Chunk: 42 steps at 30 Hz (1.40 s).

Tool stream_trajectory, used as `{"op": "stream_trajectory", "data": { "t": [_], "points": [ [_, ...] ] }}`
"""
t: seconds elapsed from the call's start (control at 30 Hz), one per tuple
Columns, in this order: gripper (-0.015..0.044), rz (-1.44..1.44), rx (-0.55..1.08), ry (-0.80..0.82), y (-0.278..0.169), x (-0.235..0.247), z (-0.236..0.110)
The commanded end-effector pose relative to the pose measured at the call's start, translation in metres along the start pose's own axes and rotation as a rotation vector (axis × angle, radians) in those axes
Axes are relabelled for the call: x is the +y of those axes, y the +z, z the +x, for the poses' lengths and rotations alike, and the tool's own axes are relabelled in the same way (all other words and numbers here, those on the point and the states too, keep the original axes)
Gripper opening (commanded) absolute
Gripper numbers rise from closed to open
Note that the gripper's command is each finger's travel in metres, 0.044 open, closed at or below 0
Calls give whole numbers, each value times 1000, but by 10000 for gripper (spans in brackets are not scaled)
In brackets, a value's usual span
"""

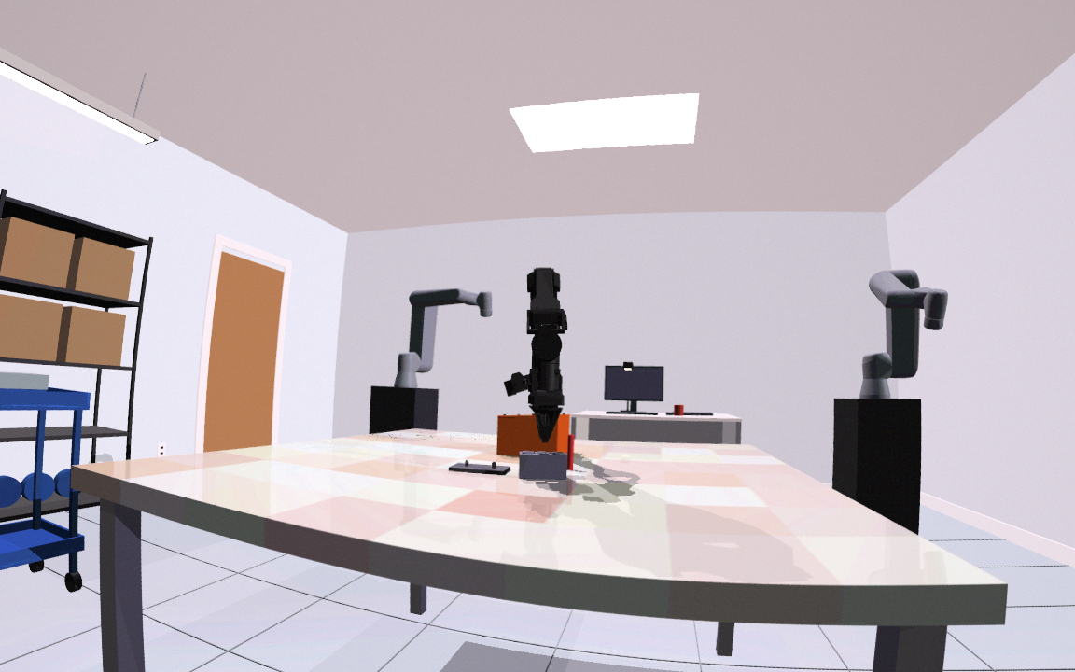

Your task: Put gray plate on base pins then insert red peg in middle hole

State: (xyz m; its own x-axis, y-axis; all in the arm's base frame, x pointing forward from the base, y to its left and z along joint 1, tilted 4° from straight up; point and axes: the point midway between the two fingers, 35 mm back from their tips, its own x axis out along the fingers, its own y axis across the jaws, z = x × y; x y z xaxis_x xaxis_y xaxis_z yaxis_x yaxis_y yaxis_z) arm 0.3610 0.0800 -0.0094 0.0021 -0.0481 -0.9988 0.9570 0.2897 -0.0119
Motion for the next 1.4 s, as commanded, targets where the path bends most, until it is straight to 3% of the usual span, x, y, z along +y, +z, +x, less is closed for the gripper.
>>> {"op": "stream_trajectory", "data": {
  "t": [0.0,1.37],
  "points": [
    [440,5,-3,-16,0,-3,11],
    [440,5,-3,-16,0,-4,71]
  ]
}}
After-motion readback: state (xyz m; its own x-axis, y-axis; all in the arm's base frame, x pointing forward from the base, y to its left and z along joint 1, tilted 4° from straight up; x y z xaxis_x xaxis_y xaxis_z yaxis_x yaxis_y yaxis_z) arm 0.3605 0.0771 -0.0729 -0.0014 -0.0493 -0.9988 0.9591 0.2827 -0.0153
